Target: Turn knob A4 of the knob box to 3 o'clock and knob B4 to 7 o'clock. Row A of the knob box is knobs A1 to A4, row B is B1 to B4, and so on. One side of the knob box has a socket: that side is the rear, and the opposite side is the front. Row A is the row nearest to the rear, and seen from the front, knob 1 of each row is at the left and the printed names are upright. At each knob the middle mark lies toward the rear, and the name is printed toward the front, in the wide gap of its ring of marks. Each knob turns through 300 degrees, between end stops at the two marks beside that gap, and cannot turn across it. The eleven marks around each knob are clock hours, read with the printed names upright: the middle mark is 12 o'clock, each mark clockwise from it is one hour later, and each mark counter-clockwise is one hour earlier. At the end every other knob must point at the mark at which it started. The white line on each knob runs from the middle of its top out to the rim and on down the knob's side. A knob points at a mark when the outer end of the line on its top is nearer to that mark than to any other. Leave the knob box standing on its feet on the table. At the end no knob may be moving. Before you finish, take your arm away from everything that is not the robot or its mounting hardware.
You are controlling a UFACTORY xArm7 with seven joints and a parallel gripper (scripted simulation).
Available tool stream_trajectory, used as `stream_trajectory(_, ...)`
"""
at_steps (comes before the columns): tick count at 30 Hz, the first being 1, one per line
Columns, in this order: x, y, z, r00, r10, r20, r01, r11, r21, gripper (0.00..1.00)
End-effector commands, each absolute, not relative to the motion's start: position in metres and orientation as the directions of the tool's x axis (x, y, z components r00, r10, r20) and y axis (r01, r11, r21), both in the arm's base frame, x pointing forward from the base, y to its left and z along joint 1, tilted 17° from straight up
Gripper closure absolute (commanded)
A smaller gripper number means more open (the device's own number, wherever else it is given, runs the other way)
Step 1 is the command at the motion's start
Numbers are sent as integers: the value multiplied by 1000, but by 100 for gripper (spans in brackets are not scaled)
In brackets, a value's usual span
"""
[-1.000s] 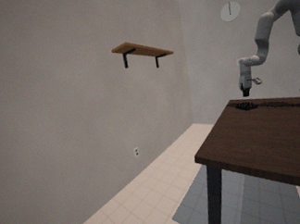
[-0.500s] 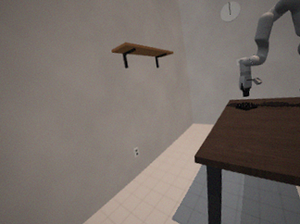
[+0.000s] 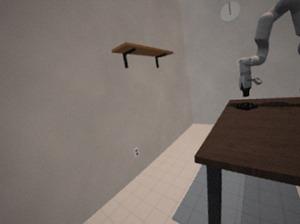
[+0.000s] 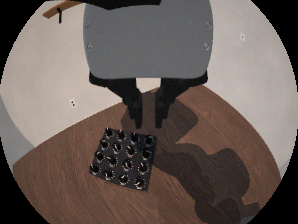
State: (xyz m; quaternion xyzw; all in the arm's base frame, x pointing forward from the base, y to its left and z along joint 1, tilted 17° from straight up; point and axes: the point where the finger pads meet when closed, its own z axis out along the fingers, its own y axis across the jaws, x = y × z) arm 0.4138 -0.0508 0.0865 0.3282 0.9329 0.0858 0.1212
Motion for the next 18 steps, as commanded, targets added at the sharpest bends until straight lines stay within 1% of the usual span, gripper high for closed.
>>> stream_trajectory(1, 415, -51, 86, -754, 633, -173, 591, 770, 241, 81)
stream_trajectory(18, 419, -50, 72, -754, 633, -173, 591, 770, 241, 81)
